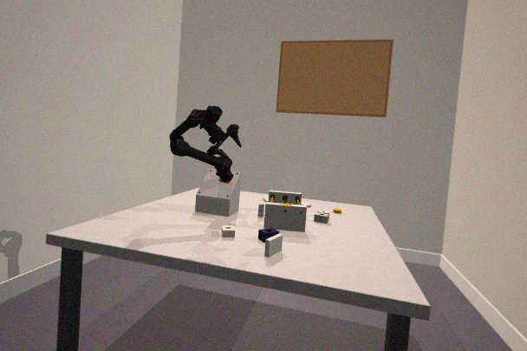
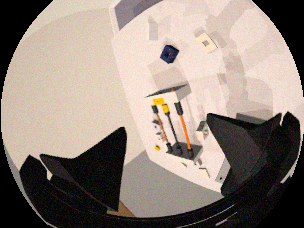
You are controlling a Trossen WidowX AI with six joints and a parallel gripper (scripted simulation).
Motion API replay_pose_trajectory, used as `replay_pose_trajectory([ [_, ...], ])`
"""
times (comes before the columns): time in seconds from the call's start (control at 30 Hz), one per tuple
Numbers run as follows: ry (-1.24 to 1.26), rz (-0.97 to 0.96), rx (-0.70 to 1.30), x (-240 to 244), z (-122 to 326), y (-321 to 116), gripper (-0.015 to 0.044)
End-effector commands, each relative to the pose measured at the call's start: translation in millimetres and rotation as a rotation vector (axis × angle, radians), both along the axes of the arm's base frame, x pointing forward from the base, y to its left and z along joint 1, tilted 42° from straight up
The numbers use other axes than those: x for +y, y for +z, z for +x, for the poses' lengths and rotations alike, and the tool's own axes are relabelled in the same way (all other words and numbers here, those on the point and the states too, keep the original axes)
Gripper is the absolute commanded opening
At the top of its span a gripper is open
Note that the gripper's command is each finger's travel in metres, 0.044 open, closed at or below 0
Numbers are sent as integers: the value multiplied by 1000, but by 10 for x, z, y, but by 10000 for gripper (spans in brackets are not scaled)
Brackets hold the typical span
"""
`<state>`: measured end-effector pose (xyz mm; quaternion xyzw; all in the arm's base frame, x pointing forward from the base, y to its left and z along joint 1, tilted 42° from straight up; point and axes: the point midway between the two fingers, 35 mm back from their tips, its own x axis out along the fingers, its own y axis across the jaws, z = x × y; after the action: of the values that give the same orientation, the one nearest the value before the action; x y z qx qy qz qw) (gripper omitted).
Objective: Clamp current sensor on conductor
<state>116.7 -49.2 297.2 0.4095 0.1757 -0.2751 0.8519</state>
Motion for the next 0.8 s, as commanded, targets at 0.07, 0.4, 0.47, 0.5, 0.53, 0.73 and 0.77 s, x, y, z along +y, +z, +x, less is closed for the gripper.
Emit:
replay_pose_trajectory([
  [0.07,67,-45,-25,76,248,42,440],
  [0.4,397,-420,-224,374,1431,213,440],
  [0.47,436,-494,-259,403,1566,228,440],
  [0.5,454,-535,-277,416,1631,234,440],
  [0.53,473,-578,-296,429,1694,240,440],
  [0.73,557,-868,-412,490,1984,257,440],
  [0.77,558,-878,-415,492,1990,257,440],
])
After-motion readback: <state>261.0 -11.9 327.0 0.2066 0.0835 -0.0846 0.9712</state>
